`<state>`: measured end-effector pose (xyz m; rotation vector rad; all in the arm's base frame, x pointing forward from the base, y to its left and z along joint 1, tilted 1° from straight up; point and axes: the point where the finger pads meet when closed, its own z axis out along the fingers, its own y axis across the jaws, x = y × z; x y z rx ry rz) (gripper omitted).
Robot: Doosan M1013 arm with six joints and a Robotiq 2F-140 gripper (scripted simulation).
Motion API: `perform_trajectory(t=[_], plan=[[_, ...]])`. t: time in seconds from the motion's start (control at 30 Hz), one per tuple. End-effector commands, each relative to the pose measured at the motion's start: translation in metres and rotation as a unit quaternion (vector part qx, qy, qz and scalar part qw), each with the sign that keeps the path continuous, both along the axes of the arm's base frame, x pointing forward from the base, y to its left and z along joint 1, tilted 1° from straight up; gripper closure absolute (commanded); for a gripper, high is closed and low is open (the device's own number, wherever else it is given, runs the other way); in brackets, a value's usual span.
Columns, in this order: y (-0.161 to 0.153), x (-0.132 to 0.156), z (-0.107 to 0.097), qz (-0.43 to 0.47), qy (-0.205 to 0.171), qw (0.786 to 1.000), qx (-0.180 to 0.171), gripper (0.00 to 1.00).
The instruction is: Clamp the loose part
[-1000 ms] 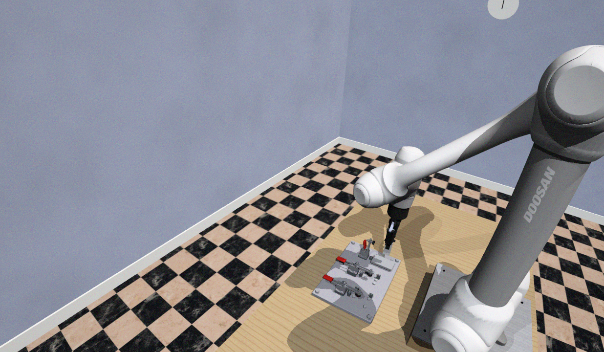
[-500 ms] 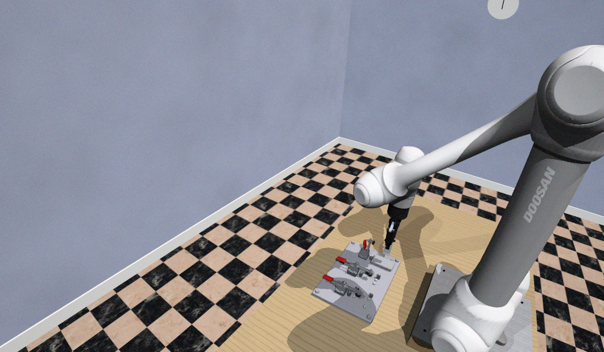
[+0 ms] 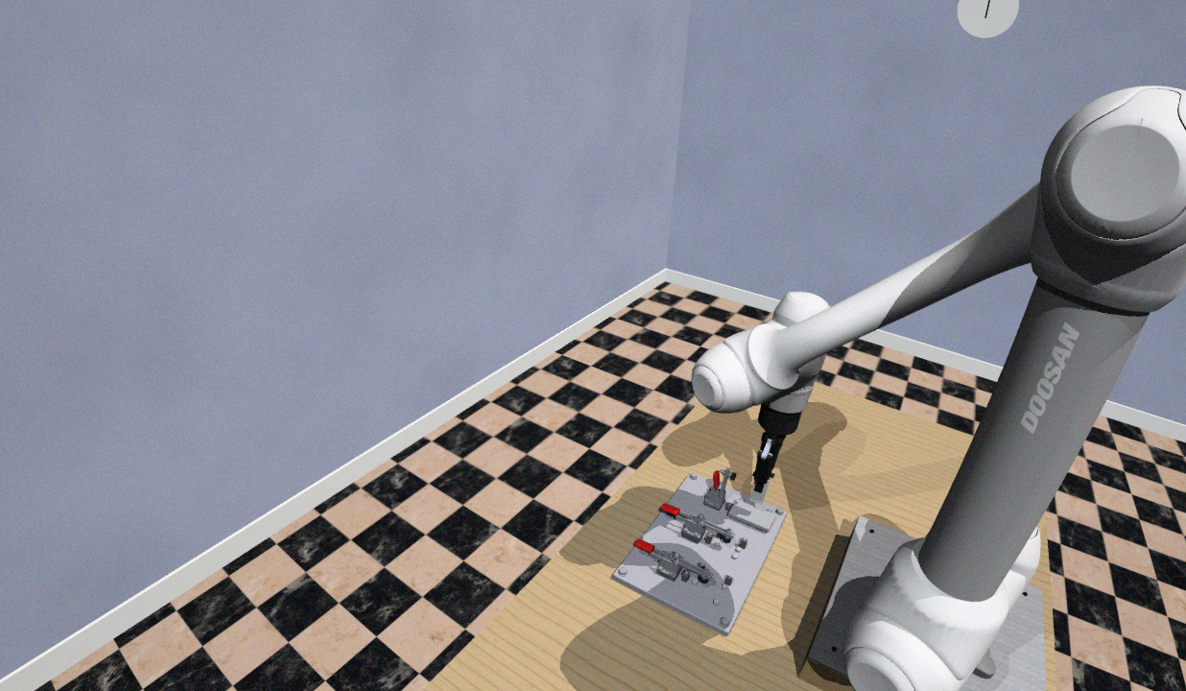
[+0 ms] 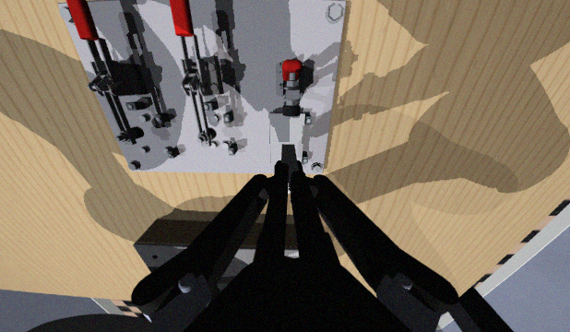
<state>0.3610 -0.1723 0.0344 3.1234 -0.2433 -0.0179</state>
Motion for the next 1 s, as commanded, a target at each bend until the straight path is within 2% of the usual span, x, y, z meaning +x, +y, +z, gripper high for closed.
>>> perform_trajectory(t=[0.0, 0.37, 0.97], plan=[[0.001, -0.001, -0.006, 0.000, -0.001, 1.000, 0.001, 0.90], [0.002, -0.007, -0.006, 0.000, -0.001, 1.000, 0.001, 0.90], [0.010, -0.062, -0.006, 0.000, -0.001, 1.000, 0.001, 0.90]])
